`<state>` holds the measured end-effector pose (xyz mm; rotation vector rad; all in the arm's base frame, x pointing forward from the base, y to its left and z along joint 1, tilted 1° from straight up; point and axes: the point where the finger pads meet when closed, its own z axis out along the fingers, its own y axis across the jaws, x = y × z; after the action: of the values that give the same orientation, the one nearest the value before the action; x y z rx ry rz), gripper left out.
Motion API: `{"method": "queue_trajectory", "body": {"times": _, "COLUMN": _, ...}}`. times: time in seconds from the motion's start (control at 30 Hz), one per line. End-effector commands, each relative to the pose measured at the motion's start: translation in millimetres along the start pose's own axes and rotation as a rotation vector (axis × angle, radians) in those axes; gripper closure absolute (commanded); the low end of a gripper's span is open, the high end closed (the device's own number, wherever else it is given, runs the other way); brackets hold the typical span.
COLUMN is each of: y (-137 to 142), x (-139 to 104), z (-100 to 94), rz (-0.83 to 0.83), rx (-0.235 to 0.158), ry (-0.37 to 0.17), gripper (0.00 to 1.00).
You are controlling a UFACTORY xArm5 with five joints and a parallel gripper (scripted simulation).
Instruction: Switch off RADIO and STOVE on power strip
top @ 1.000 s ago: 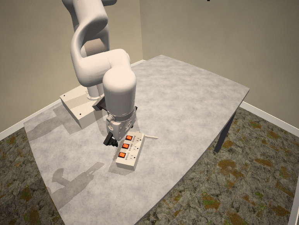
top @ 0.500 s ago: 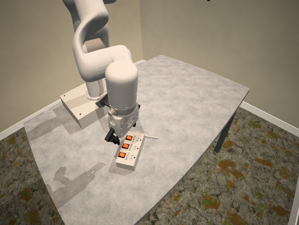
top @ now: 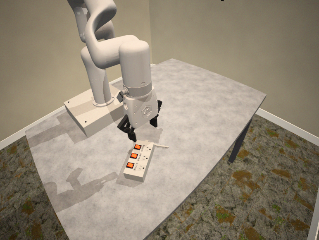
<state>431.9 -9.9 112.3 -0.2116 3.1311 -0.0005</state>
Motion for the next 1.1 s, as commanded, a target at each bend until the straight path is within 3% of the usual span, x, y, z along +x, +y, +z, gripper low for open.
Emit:
{"method": "queue_trajectory", "body": {"times": 0.0, "y": 0, "x": -2, "z": -1.8, "rz": 0.002, "rx": 0.002, "ry": -0.010, "gripper": 0.00}}
{"method": "queue_trajectory", "body": {"times": 0.33, "y": 0, "x": -2, "z": -1.8, "rz": 0.003, "rx": 0.002, "ry": -0.010, "gripper": 0.00}}
{"method": "queue_trajectory", "body": {"times": 0.53, "y": 0, "x": 3, "z": 3.9, "rz": 0.085, "rx": 0.001, "ry": -0.010, "gripper": 0.00}}
{"method": "queue_trajectory", "body": {"times": 0.87, "y": -2, "x": 53, "z": 52.2, "rz": 0.631, "rx": -0.001, "ry": -0.004, "gripper": 0.00}}
{"method": "queue_trajectory", "body": {"times": 1.07, "y": -2, "x": 66, "z": 63.0, "rz": 0.875, "rx": -0.001, "ry": 0.000, "gripper": 0.00}}
